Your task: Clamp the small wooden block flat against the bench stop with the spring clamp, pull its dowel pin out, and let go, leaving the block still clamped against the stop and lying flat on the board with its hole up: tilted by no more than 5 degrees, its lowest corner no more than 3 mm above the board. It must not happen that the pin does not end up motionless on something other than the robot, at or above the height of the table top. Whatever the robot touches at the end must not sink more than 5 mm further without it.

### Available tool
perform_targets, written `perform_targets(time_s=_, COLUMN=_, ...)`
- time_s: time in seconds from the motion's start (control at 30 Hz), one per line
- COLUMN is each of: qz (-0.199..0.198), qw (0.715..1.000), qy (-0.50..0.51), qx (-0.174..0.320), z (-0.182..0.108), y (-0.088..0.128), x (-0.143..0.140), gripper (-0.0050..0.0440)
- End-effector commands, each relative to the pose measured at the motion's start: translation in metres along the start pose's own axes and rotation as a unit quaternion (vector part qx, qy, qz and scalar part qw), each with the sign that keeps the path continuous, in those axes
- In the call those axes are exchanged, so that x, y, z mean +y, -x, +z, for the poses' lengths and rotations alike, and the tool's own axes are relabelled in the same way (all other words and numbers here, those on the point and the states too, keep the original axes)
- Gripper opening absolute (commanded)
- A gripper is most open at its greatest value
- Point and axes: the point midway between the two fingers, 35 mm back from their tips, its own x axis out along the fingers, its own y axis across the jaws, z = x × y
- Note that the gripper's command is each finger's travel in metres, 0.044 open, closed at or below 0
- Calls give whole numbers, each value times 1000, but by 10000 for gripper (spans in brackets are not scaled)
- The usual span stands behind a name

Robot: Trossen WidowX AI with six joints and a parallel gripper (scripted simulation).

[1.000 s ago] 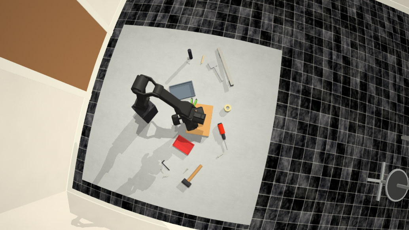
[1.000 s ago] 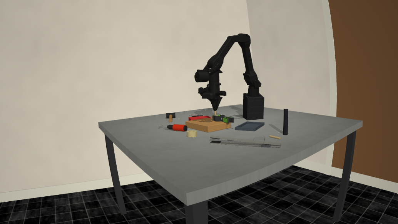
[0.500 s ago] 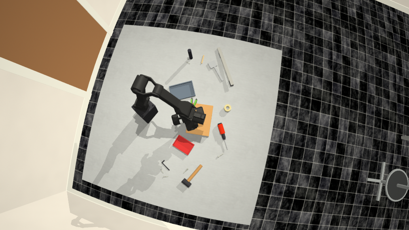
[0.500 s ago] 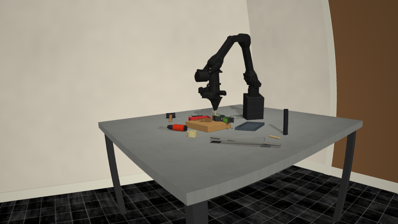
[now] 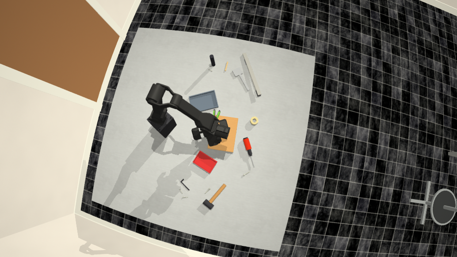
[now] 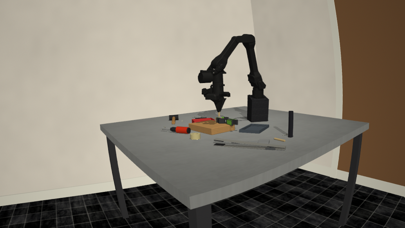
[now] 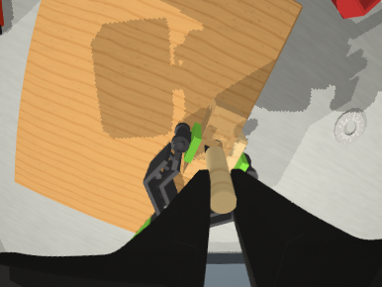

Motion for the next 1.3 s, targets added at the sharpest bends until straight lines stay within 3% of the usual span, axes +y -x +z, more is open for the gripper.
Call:
perform_targets(time_s=0.0, qz=0, qw=1000, qy=2, qx=1, z=0, y=1, x=0, gripper=0)
perform_targets(time_s=1.27, qz=-1, qw=1000, qy=-26, qx=0, z=17, y=6, x=-7, gripper=0)
